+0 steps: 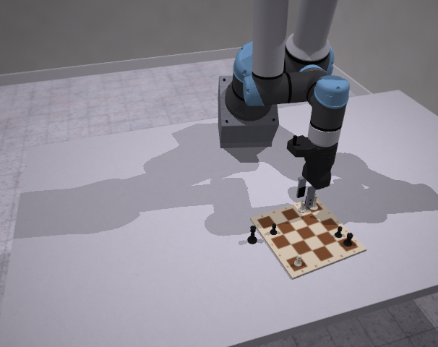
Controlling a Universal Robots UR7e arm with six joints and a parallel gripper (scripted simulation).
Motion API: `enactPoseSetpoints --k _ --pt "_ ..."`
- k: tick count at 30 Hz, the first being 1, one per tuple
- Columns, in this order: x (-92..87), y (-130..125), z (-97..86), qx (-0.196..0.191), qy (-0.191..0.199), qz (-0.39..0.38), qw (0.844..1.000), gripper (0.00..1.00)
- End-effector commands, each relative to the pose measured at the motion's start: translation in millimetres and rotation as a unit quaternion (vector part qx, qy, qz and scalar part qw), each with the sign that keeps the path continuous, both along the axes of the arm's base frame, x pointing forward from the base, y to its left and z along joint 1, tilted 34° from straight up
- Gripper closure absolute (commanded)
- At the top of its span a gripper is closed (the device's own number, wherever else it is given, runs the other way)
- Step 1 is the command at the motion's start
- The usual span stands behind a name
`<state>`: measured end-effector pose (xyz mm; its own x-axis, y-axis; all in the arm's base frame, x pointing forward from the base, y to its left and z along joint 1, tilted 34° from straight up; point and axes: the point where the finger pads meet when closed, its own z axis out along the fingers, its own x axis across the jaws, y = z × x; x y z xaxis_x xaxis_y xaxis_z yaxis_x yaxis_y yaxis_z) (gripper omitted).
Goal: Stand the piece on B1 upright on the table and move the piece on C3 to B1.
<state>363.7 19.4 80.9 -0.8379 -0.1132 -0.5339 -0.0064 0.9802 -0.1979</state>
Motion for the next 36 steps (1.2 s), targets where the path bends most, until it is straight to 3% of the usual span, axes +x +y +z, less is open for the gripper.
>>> enactPoseSetpoints --k 1,24,36 --pt "-5.9 1.9 7.8 0.002 0.004 0.0 1.0 0.27" --pt "-27.5 8.3 41.3 0.002 0.004 0.0 1.0 0.27" --pt "-32.8 9.7 49.4 0.002 0.004 0.0 1.0 0.27"
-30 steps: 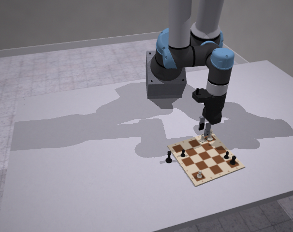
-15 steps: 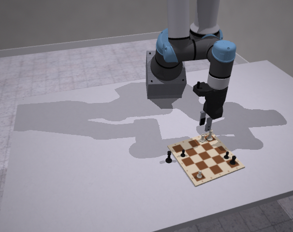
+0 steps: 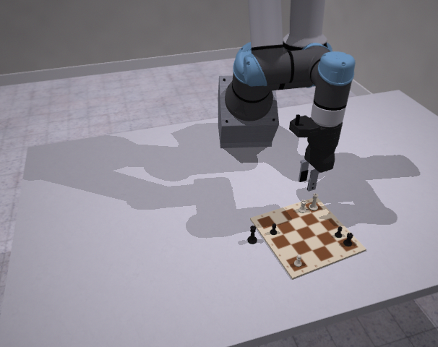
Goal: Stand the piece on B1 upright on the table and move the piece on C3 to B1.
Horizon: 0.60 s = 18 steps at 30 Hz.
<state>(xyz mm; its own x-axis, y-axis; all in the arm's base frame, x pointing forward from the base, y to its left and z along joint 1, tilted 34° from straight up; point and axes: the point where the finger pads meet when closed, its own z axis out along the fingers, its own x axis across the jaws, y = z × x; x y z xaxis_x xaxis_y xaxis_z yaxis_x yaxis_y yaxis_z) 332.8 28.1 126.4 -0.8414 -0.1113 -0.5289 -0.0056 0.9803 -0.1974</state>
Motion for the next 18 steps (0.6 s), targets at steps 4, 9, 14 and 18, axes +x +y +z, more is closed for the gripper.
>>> enactPoseSetpoints --k 4,9,14,18 --pt "-2.6 1.4 5.0 0.001 0.001 0.001 1.0 0.27" --pt "-3.5 1.5 4.3 0.001 0.002 0.001 1.0 0.27" --pt "-3.7 1.5 3.6 0.002 0.003 0.001 1.0 0.0" --pt "-3.6 1.5 3.7 0.002 0.003 0.001 1.0 0.0"
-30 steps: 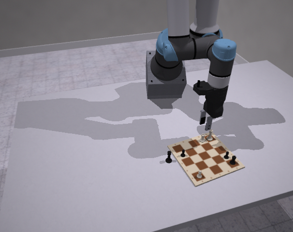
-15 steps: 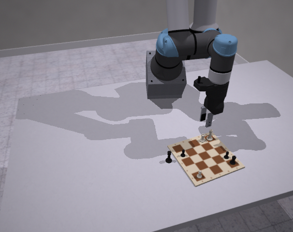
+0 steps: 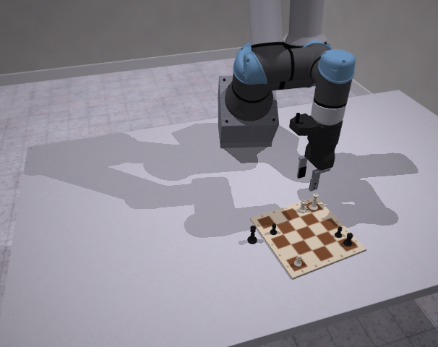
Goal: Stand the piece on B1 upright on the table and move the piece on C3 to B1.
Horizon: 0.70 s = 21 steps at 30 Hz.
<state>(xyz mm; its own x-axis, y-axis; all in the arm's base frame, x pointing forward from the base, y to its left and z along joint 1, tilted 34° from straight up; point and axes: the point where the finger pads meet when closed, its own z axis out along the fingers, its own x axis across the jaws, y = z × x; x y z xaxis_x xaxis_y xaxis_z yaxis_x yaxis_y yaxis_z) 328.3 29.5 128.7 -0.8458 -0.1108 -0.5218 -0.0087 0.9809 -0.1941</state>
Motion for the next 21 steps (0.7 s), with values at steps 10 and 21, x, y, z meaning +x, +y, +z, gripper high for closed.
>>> enactPoseSetpoints --k 10,21 --pt "0.9 0.0 1.4 0.0 -0.001 0.0 1.0 0.0" --pt "0.5 0.3 4.8 0.0 -0.003 0.001 1.0 0.0"
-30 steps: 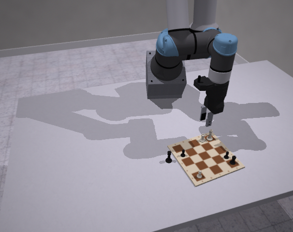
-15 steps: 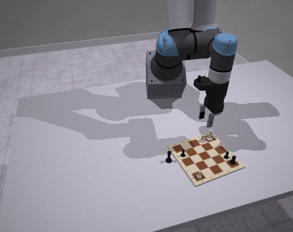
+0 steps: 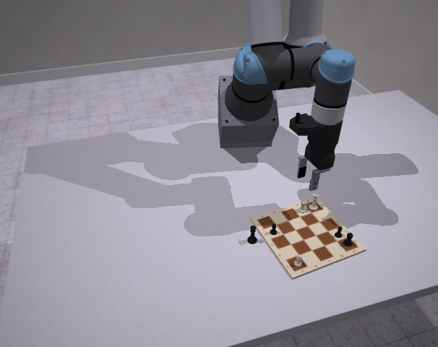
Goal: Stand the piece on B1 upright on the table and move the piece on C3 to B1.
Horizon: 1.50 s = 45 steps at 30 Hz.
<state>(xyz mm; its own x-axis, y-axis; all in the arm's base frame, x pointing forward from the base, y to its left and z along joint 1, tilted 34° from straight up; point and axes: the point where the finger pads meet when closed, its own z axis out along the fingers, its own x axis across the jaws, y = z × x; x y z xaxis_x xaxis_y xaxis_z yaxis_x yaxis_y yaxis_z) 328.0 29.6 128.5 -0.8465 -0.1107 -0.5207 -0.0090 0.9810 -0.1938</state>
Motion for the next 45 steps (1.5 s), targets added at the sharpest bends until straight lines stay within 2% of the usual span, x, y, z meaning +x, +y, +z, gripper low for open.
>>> enactPoseSetpoints --k 1,9,22,31,45 --pt "0.3 0.4 5.8 -0.001 -0.004 0.001 1.0 0.0" --pt "-5.0 2.3 13.8 -0.001 -0.004 0.001 1.0 0.0" --pt "-26.7 8.1 47.3 0.0 -0.004 0.0 1.0 0.0" --pt "-36.7 10.9 62.9 0.0 -0.004 0.0 1.0 0.0" --pt "-40.0 11.8 65.8 0.0 -0.003 0.0 1.0 0.0"
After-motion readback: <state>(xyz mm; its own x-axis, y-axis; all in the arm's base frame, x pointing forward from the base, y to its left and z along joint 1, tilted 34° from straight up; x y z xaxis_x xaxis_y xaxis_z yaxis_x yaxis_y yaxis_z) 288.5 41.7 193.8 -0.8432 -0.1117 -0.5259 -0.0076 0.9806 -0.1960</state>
